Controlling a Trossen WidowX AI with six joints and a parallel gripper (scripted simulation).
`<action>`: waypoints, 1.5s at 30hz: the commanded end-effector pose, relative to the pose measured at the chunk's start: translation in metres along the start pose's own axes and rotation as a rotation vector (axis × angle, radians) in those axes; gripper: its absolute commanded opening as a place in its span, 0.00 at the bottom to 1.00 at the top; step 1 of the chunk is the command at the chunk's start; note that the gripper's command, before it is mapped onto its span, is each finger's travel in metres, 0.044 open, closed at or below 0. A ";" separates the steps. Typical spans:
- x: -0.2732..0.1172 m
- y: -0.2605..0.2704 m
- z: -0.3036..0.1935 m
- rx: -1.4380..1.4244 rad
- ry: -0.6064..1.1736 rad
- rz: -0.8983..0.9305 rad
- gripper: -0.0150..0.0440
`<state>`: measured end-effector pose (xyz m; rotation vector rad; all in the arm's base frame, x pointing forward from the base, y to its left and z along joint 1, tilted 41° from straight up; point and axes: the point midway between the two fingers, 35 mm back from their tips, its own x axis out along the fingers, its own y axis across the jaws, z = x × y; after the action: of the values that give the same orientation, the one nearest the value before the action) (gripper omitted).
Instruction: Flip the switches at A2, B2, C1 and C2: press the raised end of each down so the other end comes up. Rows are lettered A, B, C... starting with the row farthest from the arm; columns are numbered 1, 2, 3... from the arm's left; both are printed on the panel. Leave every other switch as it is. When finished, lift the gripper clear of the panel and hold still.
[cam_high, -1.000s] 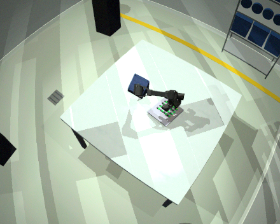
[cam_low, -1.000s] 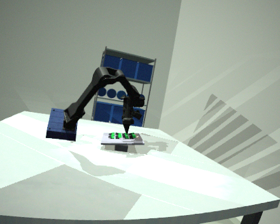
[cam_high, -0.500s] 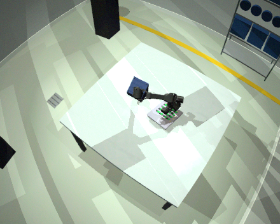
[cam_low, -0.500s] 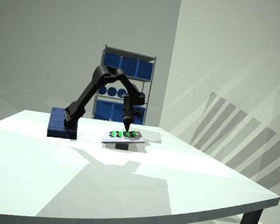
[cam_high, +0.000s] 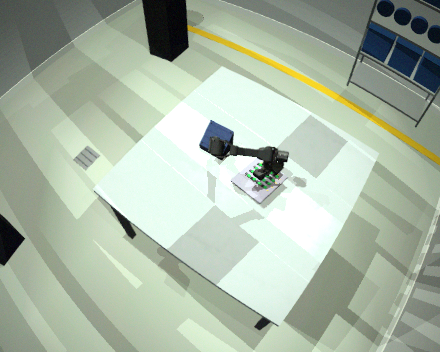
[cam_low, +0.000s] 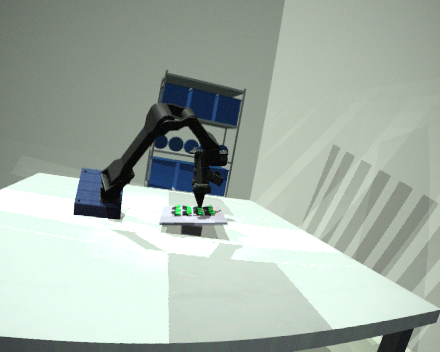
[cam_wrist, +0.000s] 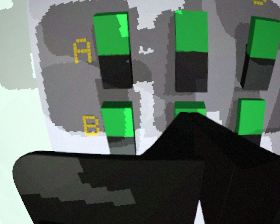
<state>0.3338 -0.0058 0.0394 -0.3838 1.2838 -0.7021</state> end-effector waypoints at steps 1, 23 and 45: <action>0.001 -0.001 0.000 -0.003 0.000 -0.004 0.25; 0.004 -0.001 0.000 -0.003 0.000 -0.004 0.25; -0.059 0.033 -0.062 -0.006 -0.022 0.001 0.25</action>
<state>0.2877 0.0614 0.0544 -0.4001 1.2660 -0.6832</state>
